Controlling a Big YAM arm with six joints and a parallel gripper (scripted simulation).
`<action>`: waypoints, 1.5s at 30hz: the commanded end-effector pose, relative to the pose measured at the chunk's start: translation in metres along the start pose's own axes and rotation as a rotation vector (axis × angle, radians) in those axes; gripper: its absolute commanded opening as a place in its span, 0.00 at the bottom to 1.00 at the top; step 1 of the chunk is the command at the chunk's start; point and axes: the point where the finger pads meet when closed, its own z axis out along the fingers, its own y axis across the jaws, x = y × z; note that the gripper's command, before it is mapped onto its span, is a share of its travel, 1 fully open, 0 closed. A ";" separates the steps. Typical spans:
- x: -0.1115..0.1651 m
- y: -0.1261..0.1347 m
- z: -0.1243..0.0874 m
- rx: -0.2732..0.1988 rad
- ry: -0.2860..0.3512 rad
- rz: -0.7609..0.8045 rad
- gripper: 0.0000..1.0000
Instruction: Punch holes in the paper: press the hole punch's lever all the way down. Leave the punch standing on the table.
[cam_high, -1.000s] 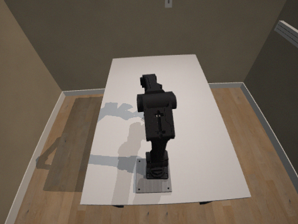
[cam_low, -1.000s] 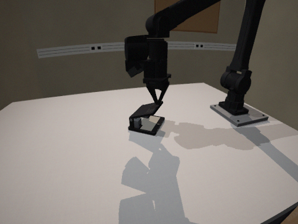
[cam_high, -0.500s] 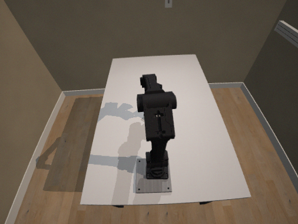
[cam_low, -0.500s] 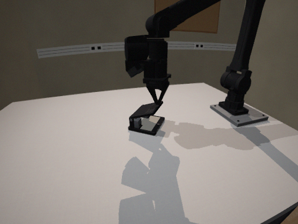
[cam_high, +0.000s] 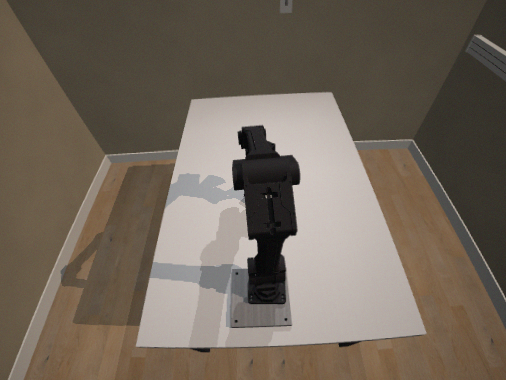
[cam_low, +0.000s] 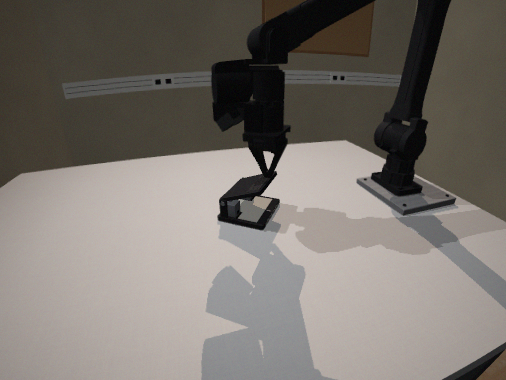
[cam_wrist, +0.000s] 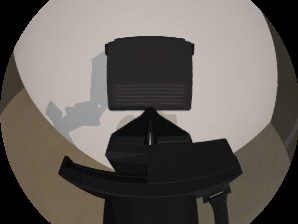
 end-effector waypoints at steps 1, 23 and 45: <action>-0.011 0.014 -0.019 -0.033 -0.039 0.000 0.00; -0.002 0.006 0.011 -0.002 -0.002 0.000 0.00; -0.002 0.006 0.011 -0.001 0.000 0.000 0.00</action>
